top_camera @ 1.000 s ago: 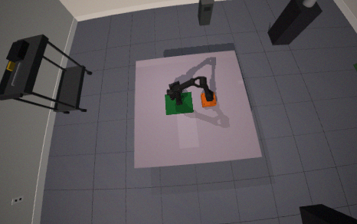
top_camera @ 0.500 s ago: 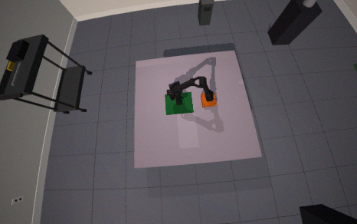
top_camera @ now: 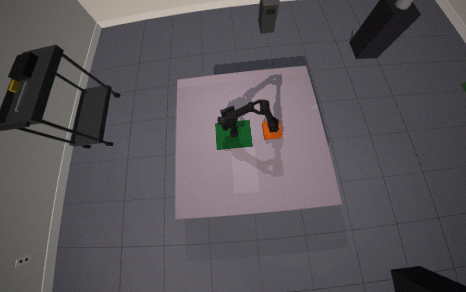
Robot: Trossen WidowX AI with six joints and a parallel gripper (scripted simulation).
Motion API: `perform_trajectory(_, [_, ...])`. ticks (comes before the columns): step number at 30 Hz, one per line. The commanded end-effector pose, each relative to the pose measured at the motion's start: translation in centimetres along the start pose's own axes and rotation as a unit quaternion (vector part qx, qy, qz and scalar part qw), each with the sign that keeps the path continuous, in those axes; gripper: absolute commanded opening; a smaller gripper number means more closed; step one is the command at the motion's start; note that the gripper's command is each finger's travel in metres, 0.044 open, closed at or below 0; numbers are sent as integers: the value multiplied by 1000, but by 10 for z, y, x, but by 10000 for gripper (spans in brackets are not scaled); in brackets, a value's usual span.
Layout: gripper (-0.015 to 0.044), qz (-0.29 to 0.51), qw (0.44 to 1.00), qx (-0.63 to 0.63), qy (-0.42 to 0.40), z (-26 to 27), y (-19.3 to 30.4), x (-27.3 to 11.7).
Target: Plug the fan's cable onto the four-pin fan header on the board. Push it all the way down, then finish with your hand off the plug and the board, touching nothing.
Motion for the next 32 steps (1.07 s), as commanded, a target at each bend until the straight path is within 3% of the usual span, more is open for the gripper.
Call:
perform_trajectory(1, [260, -6, 1000, 0, -1, 0, -3, -40])
perform_trajectory(10, [260, -5, 1000, -1, -2, 1, -8, -53])
perform_trajectory(22, [260, -10, 1000, -1, -4, 42, -108, -57])
perform_trajectory(32, [260, -10, 1000, -1, -4, 45, -113, -57])
Point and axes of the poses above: the point midway between the two fingers, 35 mm back from their tips, its own x axis out along the fingers, its own z axis across the jaws, y = z × x, the point moved 1 cm from there along -x, back along the fingers, and after that the axes turned 5 degrees about x, right-handed, at the moved point
